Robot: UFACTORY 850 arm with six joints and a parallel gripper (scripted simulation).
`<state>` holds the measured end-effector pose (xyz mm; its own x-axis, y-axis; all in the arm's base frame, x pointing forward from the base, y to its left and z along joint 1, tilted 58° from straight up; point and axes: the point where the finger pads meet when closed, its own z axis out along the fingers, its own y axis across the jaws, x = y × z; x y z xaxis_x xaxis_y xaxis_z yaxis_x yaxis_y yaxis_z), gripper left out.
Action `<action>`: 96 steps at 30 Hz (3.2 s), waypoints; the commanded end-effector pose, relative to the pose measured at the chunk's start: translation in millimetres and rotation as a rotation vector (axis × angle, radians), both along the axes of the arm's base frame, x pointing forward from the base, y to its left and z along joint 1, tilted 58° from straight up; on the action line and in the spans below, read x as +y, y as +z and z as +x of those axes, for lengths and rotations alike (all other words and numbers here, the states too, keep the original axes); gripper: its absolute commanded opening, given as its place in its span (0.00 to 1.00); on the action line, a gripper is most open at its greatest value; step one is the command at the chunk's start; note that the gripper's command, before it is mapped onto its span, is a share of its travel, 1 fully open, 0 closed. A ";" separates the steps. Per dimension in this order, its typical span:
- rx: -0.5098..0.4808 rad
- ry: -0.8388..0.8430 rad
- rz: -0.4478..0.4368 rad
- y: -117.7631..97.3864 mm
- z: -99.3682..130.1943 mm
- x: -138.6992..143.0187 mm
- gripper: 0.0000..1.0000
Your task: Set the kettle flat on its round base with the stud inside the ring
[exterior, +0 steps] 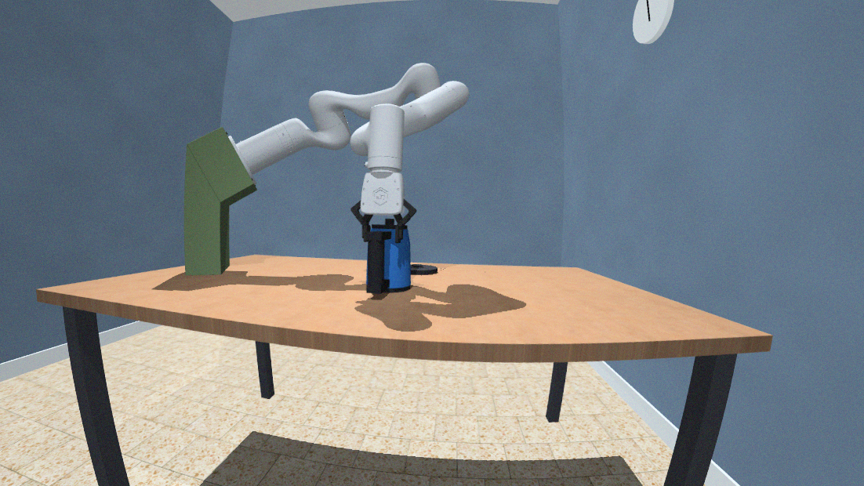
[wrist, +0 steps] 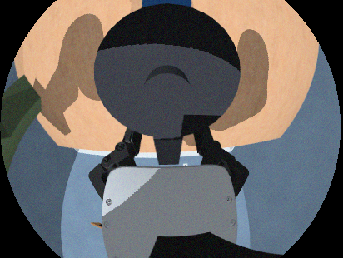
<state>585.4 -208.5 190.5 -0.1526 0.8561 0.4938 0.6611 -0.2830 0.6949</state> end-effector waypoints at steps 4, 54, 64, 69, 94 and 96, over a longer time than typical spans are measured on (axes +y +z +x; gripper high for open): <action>-0.001 -0.001 0.000 0.3 0.0 -0.5 0.81; -0.001 -0.001 0.000 0.3 0.0 -0.5 0.00; -0.001 -0.001 0.000 0.3 0.0 -0.5 0.00; -0.001 -0.001 0.000 0.3 0.0 -0.5 0.00; -0.001 -0.001 0.000 1.2 -1.3 -1.2 0.00; -0.001 -0.001 0.000 2.0 -2.3 -1.9 0.00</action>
